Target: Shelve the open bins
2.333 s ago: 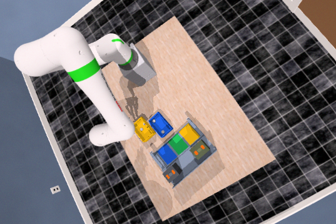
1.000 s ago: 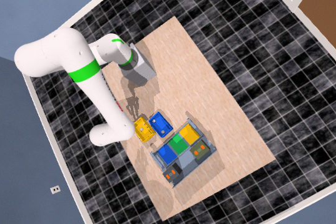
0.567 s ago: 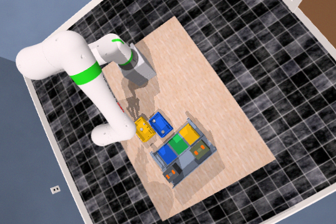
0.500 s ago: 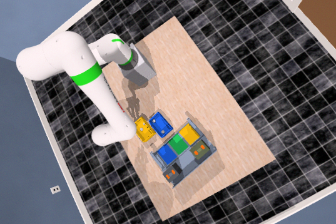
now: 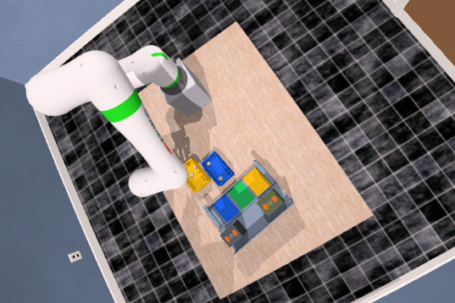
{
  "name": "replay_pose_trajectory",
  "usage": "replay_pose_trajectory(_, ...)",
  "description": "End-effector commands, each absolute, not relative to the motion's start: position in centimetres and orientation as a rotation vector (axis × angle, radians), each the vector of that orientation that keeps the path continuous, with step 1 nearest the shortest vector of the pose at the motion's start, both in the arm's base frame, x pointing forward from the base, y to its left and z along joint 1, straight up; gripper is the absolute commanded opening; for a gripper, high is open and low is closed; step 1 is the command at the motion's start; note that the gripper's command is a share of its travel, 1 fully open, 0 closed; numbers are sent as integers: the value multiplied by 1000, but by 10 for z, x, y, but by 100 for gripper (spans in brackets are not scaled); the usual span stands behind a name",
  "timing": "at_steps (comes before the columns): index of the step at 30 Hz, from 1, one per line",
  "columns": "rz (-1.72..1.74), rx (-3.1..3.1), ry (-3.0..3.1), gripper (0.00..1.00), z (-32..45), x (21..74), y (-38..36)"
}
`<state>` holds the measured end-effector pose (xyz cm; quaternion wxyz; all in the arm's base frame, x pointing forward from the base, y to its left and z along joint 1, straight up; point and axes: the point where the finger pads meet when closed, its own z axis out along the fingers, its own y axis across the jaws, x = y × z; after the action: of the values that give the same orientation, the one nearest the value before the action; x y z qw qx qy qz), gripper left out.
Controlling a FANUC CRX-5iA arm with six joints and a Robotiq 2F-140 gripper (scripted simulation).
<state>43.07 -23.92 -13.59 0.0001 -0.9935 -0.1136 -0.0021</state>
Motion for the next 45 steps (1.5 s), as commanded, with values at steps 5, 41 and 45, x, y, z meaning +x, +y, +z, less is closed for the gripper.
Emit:
replay_pose_trajectory(5,-7,-3121,-357,15,-148,431,-239)
replay_pose_trajectory(41,-7,-3121,-357,15,-156,431,-239)
replay_pose_trajectory(45,-7,-3121,-357,15,-156,431,-239)
